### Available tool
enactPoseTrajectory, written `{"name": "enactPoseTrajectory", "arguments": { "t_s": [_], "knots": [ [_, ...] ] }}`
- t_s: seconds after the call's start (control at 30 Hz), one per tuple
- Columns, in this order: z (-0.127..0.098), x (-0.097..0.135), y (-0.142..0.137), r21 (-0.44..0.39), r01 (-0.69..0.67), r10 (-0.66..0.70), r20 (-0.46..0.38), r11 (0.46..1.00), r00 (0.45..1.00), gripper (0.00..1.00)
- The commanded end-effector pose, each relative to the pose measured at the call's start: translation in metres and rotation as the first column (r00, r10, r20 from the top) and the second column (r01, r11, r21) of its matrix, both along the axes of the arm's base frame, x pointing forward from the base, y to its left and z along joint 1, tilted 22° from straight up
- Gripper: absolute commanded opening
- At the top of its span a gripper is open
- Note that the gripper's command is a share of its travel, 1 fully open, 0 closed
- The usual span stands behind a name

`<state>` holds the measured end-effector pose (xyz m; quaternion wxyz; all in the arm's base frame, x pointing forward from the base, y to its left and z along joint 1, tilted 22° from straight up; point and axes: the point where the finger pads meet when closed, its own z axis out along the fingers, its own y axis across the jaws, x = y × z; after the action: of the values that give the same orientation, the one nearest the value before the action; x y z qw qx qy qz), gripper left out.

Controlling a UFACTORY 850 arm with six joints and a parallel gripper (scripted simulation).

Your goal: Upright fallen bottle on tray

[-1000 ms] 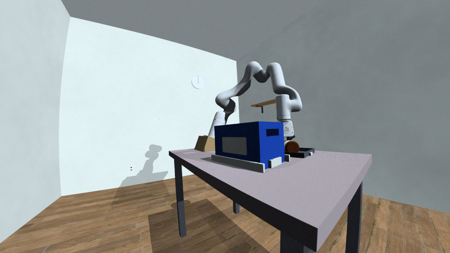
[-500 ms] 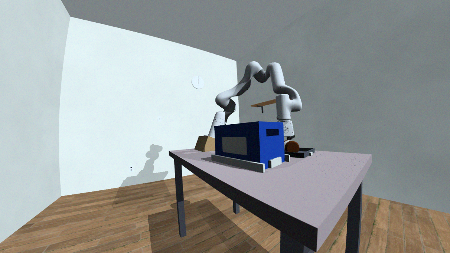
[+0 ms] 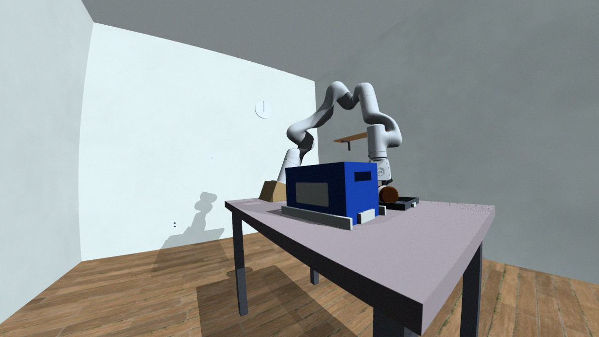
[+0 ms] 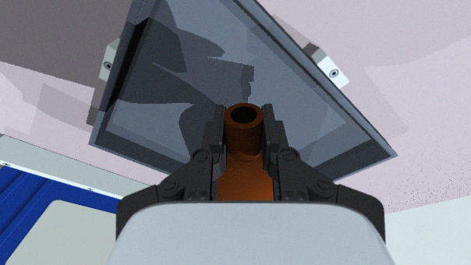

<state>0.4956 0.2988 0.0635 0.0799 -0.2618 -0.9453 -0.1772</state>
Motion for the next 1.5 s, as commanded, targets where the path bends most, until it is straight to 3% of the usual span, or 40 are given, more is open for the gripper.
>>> {"name": "enactPoseTrajectory", "arguments": {
  "t_s": [0.0, 1.47],
  "knots": [
    [0.002, 0.001, 0.000, 0.001, 0.000, 0.000, 0.002, 1.000, 1.000, 0.00],
    [0.048, 0.004, -0.019, 0.001, 0.000, 0.000, 0.002, 1.000, 1.000, 0.00]
  ]
}}
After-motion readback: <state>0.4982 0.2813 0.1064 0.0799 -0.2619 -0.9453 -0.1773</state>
